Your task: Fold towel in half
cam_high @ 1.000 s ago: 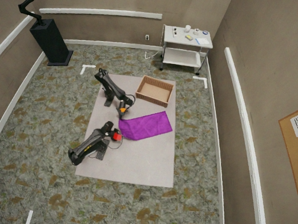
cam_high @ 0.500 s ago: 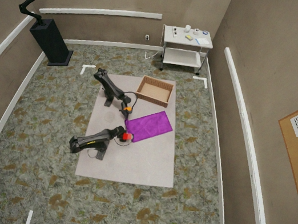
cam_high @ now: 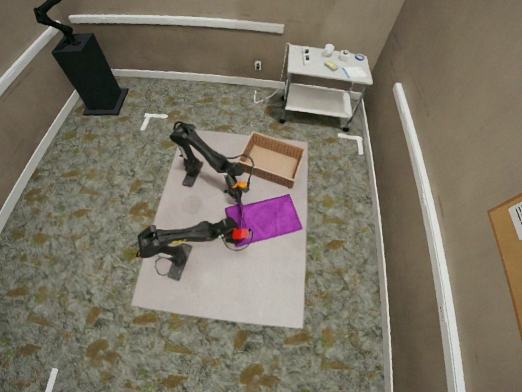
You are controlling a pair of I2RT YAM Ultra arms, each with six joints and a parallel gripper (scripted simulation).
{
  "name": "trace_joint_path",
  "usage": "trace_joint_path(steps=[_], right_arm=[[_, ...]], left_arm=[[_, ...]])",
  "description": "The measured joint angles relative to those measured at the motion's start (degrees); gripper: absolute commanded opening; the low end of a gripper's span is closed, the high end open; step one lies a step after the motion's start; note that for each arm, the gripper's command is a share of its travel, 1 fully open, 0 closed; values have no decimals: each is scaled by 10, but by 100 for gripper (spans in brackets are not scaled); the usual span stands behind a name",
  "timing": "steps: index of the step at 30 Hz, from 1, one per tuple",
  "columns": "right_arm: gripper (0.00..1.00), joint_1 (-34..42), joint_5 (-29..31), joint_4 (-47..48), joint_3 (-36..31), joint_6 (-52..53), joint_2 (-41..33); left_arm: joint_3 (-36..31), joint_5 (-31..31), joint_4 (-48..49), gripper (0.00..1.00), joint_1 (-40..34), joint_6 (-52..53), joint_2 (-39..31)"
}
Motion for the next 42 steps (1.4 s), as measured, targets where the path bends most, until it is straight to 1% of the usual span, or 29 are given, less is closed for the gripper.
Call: trace_joint_path(steps=[4, 11, 15, 18, 25, 32, 36, 42], right_arm=[[0, 0, 7, 15, 15, 11, 27], [0, -5, 11, 63, 81, 19, 132], [0, -18, -9, 85, 113, 7, 187], [0, -23, -20, 88, 122, 0, 204], [0, -36, -46, 115, 200, -15, 292], [0, -42, -66, 111, 278, -30, 384], [0, -45, -70, 102, 292, -34, 400], [0, -47, -69, 96, 362, -35, 454]], left_arm=[[16, 16, -18, 0, 6, 23, 11], [75, 26, -35, 0, 61, 54, 72], [85, -2, -27, 0, 63, 38, 87], [89, -13, -25, 0, 59, 28, 89], [149, -46, -22, 0, 78, 20, 155], [211, -65, -34, 0, 94, 15, 217], [225, -71, -44, 0, 96, 16, 229], [283, -75, -54, 0, 105, 20, 273]])
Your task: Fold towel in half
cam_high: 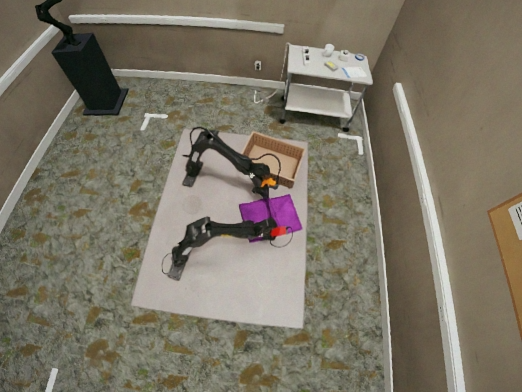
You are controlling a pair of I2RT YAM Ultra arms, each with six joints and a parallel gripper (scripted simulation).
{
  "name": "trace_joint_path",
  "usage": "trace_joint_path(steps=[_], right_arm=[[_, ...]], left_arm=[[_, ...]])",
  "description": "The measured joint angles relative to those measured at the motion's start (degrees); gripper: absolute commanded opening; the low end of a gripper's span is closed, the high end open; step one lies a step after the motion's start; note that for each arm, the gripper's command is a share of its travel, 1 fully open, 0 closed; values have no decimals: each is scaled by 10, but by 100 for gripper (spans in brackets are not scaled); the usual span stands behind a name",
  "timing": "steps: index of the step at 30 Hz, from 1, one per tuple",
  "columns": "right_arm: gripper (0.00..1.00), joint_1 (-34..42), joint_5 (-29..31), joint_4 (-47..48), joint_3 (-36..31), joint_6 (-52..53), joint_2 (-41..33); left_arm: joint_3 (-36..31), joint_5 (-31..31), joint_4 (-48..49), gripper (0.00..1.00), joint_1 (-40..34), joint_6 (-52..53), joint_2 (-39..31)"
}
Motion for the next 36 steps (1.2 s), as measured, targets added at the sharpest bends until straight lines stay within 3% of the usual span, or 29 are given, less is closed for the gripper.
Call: trace_joint_path(steps=[36], right_arm=[[0, -9, 1, -54, 260, 2, 199]], left_arm=[[245, -24, -90, 0, 28, 28, 188]])
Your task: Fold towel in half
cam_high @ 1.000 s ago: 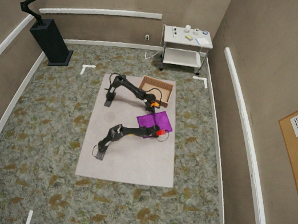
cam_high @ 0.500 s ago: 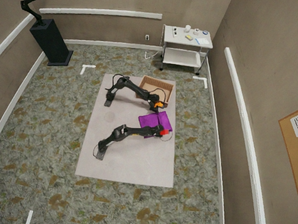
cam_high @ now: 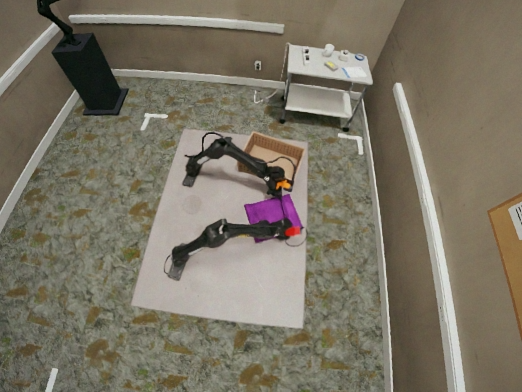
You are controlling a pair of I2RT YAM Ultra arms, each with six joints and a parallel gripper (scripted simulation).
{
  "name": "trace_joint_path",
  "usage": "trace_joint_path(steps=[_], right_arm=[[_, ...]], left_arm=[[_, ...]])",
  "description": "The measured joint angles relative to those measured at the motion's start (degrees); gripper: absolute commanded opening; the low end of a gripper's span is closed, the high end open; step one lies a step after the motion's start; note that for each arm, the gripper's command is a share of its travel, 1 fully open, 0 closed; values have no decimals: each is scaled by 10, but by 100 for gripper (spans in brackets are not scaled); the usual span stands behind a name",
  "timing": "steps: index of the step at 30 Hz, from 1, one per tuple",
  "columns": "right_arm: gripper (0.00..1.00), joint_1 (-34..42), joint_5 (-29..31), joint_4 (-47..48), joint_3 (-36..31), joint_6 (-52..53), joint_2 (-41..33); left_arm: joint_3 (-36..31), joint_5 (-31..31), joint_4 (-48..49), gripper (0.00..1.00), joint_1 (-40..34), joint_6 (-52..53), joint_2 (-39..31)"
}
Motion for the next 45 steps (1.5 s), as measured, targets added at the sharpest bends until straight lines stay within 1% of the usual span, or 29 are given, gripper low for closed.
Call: trace_joint_path(steps=[4, 7, 10, 11, 14, 15, 18, 19, 22, 24, 25, 33, 39, 45], right_arm=[[0, 0, -4, -9, 27, -2, 22], [0, 0, -4, -16, 31, -2, 24], [0, 0, -6, -31, 92, -5, 58], [4, 0, -6, -32, 108, -5, 68], [4, 0, -5, -43, 134, -3, 88], [30, 0, -4, -49, 136, -3, 90], [30, 1, -1, -56, 134, 0, 88], [60, 2, 0, -56, 134, 0, 88], [60, 6, 3, -55, 125, 0, 83], [60, 9, 4, -54, 125, 0, 83], [83, 10, 4, -54, 125, 0, 82], [84, 10, 5, -61, 125, 0, 77], [84, 10, 5, -103, 161, 0, 70], [84, 10, 5, -120, 186, 1, 56]], left_arm=[[14, -9, -10, 0, 1, -2, 14], [17, -12, -16, 0, 1, -4, 14], [61, -12, -30, 0, 4, -4, 38], [73, -12, -30, 19, 7, -4, 45], [116, -13, -46, 19, 16, -2, 74], [126, -14, -50, 70, 20, -2, 82], [168, -13, -72, 70, 27, 1, 109], [177, -12, -76, 78, 28, 2, 115], [223, -11, -99, 78, 31, 6, 140], [237, -10, -106, 78, 32, 7, 148], [240, -10, -111, 78, 33, 8, 149], [261, -8, -140, 78, 33, 10, 148], [294, -8, -182, 78, 33, 10, 146], [332, -8, -209, 78, 33, 11, 139]])
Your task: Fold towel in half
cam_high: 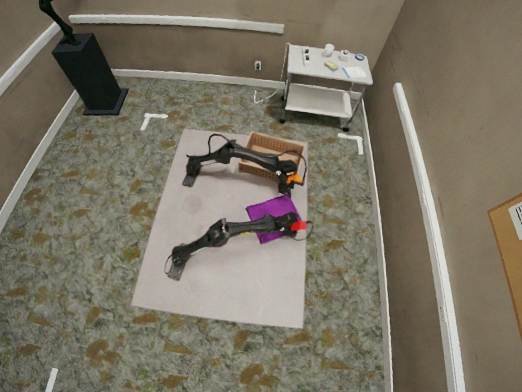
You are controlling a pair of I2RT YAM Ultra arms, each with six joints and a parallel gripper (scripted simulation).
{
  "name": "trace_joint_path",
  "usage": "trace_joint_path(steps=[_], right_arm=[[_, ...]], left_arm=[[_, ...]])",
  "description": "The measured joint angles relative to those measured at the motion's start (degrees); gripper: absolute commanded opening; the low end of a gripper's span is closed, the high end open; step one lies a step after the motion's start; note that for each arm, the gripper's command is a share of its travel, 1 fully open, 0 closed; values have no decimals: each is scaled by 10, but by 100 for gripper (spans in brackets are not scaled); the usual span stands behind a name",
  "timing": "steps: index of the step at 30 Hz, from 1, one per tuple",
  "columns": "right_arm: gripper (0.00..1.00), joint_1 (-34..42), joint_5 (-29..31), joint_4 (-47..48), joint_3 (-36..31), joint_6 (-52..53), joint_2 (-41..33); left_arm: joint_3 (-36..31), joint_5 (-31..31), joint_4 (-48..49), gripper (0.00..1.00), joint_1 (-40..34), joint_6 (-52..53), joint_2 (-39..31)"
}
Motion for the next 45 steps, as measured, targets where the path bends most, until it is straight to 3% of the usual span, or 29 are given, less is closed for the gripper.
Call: trace_joint_path(steps=[8, 45], right_arm=[[84, 0, 2, -24, 17, 4, 0], [84, 0, 3, -31, 17, 6, 0]], left_arm=[[35, 0, -29, 78, 0, 1, 3], [35, 0, -37, 78, 0, 4, 3]])
